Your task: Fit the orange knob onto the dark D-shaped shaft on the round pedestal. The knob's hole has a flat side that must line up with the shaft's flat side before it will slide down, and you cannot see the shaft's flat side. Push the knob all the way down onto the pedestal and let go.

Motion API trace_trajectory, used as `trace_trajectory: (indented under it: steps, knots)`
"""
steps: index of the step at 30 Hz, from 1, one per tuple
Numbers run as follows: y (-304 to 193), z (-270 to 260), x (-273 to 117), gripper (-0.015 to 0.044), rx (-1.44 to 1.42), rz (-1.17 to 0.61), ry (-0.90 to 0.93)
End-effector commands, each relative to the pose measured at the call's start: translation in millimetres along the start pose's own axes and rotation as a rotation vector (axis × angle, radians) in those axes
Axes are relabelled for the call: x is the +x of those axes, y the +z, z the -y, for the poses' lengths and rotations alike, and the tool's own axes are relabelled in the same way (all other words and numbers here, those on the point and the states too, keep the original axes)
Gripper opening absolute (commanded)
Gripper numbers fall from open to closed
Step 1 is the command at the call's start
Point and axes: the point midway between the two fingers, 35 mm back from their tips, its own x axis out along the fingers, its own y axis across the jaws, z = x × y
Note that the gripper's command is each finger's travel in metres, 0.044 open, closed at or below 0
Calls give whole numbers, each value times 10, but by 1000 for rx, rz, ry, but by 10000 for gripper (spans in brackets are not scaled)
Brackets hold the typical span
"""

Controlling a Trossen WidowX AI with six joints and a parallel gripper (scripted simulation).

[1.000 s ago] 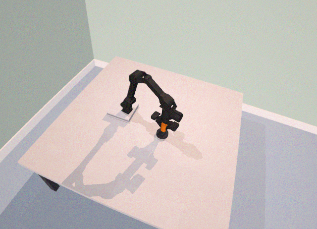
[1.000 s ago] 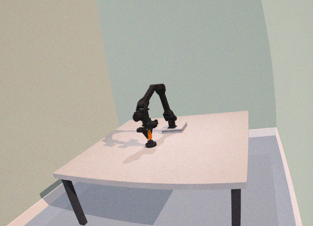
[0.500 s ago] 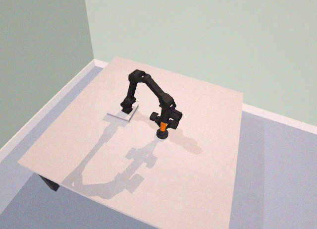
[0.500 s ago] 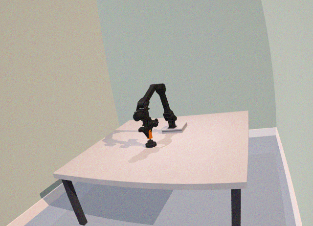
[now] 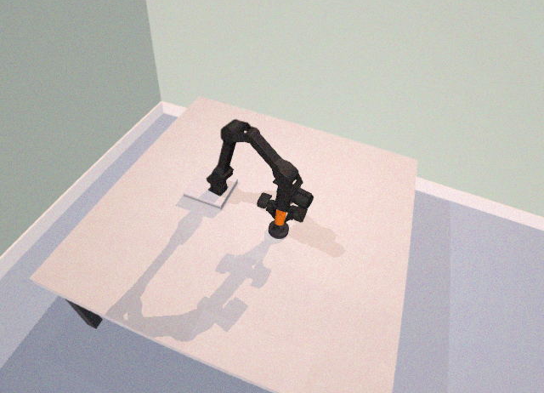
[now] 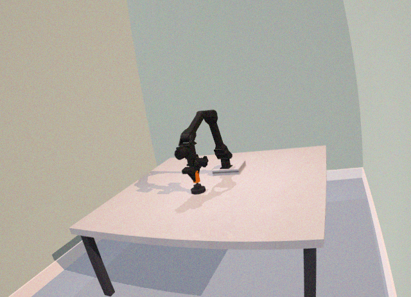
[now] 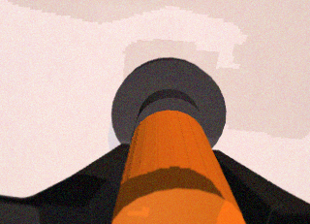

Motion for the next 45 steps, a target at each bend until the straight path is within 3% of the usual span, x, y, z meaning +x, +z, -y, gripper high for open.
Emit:
trace_trajectory:
  steps: [1, 30, 37, 45]
  knots:
    - [-9, 40, -30, 0, -7, -2, -6]
    - [3, -19, -36, 0, -7, -2, -5]
    - [1, -9, -36, 0, -206, -3, -5]
    - [-6, 20, -13, 0, -217, -3, -5]
